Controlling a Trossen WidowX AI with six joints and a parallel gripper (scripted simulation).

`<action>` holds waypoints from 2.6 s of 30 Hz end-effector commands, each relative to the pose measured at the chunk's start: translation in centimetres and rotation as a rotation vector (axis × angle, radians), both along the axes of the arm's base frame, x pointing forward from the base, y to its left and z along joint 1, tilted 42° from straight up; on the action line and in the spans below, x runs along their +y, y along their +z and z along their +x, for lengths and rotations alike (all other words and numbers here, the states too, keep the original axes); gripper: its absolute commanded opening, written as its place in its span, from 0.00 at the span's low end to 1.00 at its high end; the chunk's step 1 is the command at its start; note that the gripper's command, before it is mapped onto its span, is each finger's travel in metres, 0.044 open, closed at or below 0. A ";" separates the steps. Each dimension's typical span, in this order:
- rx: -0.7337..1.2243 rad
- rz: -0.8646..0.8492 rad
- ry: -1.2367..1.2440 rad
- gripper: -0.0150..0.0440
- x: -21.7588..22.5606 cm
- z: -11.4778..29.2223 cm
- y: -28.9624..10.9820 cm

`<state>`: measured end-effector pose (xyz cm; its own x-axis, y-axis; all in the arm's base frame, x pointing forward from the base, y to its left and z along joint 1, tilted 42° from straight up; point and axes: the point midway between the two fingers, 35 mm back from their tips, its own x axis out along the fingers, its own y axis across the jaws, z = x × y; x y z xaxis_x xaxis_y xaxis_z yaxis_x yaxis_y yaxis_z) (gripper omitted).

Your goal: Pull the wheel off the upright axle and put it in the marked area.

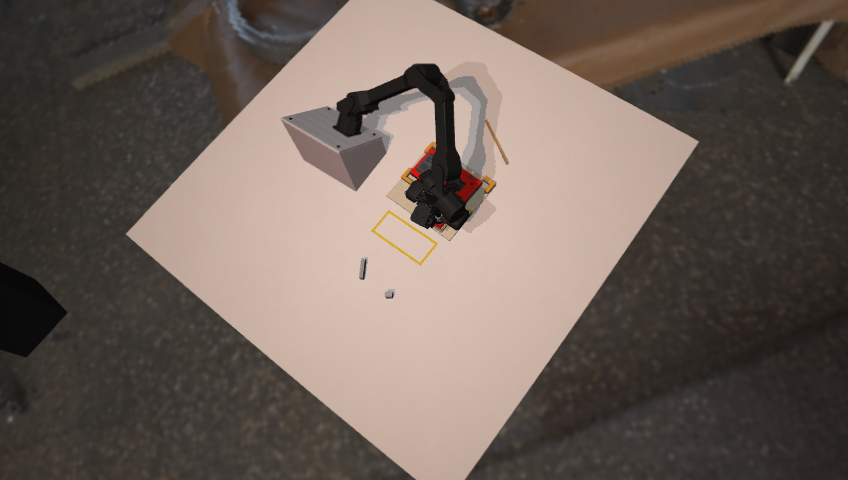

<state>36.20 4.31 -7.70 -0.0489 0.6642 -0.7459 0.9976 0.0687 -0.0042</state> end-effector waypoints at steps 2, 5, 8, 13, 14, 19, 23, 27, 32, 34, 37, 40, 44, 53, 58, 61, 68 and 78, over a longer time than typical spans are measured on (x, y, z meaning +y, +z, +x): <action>0.001 -0.002 -0.012 0.25 -0.7 0.0 0.5; 0.001 -0.002 -0.012 0.25 -0.8 0.0 0.6; 0.001 -0.002 -0.013 0.25 -0.8 0.0 0.7; 0.001 -0.002 -0.013 0.25 -0.9 0.0 0.8; 0.001 -0.002 -0.014 0.25 -1.0 0.0 0.8; 0.001 -0.002 -0.014 0.25 -1.1 0.0 1.0; 0.001 -0.002 -0.015 0.25 -1.2 0.0 1.1; 0.000 -0.002 -0.015 0.25 -1.3 0.0 1.2; 0.000 -0.002 -0.016 0.25 -1.4 0.0 1.3; 0.000 -0.002 -0.016 0.25 -1.4 0.0 1.3; 0.000 -0.002 -0.016 0.25 -1.5 0.1 1.4; 0.000 -0.001 -0.017 0.25 -1.6 0.1 1.5; 0.000 -0.001 -0.017 0.25 -1.6 0.1 1.6; 0.000 -0.001 -0.018 0.25 -1.8 0.1 1.8; 0.000 -0.001 -0.019 0.25 -1.9 0.1 1.9; 0.000 -0.001 -0.019 0.25 -2.0 0.1 2.0; -0.001 -0.001 -0.020 0.25 -2.2 0.1 2.2; -0.001 -0.002 -0.021 0.25 -4.3 -0.1 4.5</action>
